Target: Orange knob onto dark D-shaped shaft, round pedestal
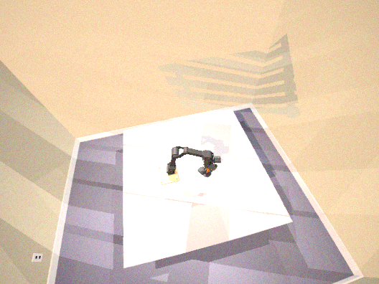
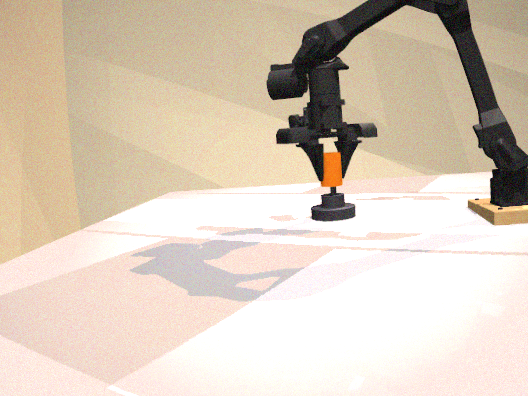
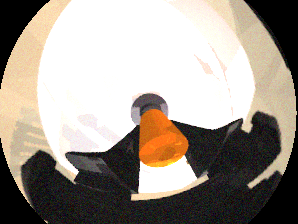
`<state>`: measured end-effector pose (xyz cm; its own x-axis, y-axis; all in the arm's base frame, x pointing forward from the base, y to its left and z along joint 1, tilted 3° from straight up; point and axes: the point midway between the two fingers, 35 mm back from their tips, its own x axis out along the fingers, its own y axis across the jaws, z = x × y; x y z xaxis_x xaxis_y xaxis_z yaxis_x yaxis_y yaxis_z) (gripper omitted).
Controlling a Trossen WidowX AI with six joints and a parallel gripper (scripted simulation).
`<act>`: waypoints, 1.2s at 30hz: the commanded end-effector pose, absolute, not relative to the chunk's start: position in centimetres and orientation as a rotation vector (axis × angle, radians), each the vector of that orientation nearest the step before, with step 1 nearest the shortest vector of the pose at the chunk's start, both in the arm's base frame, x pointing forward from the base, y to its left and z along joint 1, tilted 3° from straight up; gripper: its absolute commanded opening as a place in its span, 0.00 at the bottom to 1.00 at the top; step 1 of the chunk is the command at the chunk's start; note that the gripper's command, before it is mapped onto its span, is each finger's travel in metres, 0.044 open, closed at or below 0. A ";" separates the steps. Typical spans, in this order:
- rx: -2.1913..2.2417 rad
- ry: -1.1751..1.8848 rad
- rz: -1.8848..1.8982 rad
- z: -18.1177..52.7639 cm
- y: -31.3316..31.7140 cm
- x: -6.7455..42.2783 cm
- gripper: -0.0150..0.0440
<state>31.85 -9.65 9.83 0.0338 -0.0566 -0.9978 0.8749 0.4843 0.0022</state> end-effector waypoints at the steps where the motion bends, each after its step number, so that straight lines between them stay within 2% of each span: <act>1: 0.791 1.351 -0.847 9.8 -9.7 31.8 0.25; 36: 0.849 1.325 -0.901 9.8 -9.7 31.9 0.25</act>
